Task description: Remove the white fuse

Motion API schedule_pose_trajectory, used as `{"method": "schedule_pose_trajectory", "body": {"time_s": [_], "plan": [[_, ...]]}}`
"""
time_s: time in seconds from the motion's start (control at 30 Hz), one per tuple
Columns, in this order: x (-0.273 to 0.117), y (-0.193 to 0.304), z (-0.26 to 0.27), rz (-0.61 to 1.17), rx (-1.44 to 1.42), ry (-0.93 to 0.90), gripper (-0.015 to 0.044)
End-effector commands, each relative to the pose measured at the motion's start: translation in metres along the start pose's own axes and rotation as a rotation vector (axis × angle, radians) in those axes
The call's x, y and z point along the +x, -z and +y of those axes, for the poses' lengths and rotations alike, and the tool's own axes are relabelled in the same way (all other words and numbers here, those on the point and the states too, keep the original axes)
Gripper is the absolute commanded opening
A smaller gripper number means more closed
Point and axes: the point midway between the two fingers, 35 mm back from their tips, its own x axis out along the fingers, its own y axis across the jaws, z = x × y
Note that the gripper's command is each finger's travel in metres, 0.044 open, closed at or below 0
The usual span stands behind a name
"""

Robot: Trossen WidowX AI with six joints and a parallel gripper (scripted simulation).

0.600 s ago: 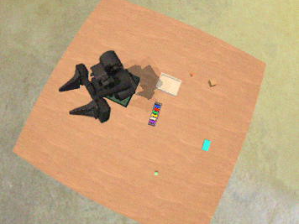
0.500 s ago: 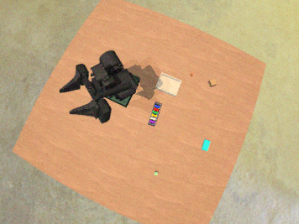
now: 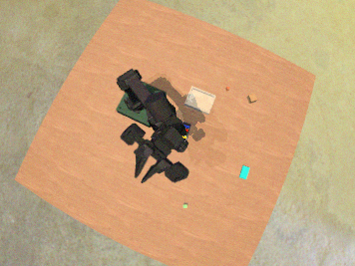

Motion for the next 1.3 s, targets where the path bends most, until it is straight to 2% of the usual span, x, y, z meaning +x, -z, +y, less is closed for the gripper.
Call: {"method": "schedule_pose_trajectory", "body": {"time_s": [0.0, 0.17, 0.37, 0.67, 0.97, 1.27], "plan": [[-0.015, 0.013, 0.058, -0.021, -0.075, -0.187, 0.0067], [-0.049, 0.04, 0.128, -0.023, -0.167, -0.445, 0.0067], [-0.108, 0.087, 0.199, 0.02, -0.266, -0.767, 0.0067], [-0.22, 0.18, 0.256, 0.199, -0.424, -1.233, 0.0067], [-0.339, 0.273, 0.244, 0.501, -0.597, -1.628, 0.0067], [-0.442, 0.347, 0.168, 0.997, -0.793, -1.901, 0.0067]]}}
